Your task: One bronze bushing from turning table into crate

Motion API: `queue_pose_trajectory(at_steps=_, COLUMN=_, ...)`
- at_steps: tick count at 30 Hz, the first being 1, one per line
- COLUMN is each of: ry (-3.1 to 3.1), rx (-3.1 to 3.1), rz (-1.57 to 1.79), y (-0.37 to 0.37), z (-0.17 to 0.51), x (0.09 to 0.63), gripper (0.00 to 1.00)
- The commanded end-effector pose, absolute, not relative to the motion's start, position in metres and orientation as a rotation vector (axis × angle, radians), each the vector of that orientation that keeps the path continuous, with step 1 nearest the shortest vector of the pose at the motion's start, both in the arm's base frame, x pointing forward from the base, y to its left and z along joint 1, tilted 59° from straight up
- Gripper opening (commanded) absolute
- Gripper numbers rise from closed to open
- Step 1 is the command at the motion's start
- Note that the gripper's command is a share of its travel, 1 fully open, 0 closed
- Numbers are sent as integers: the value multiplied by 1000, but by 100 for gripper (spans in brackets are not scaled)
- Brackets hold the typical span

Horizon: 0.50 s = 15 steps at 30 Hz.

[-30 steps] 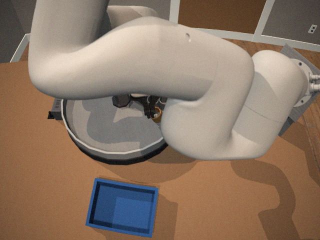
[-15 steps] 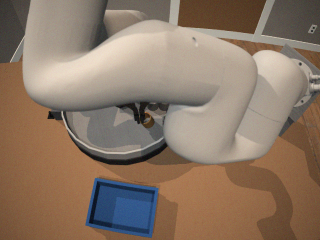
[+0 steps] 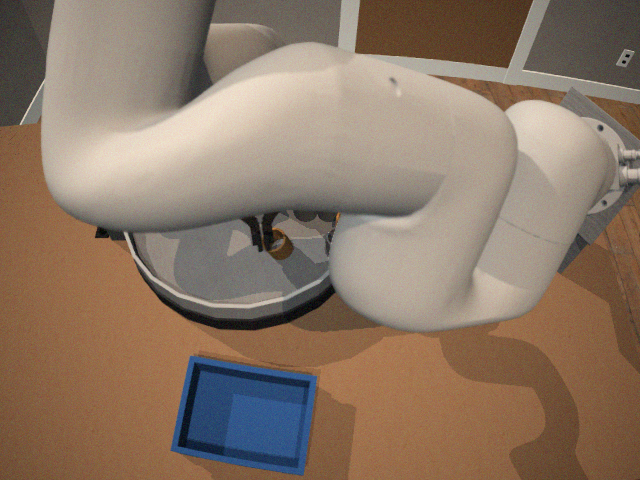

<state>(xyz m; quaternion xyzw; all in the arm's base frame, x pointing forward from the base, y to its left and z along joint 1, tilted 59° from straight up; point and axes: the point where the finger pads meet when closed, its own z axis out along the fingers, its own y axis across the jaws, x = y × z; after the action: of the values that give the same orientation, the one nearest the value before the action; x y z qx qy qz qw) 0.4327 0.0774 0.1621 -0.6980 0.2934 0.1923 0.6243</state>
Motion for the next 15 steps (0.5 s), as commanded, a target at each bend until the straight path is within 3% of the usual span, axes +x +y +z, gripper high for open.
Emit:
queue_pose_trajectory(at_steps=1, ry=676, rx=-1602, rz=437, y=76, z=164, x=434, gripper=0)
queue_pose_trajectory(at_steps=15, ry=676, rx=-1602, rz=437, y=74, z=188, x=460, gripper=0)
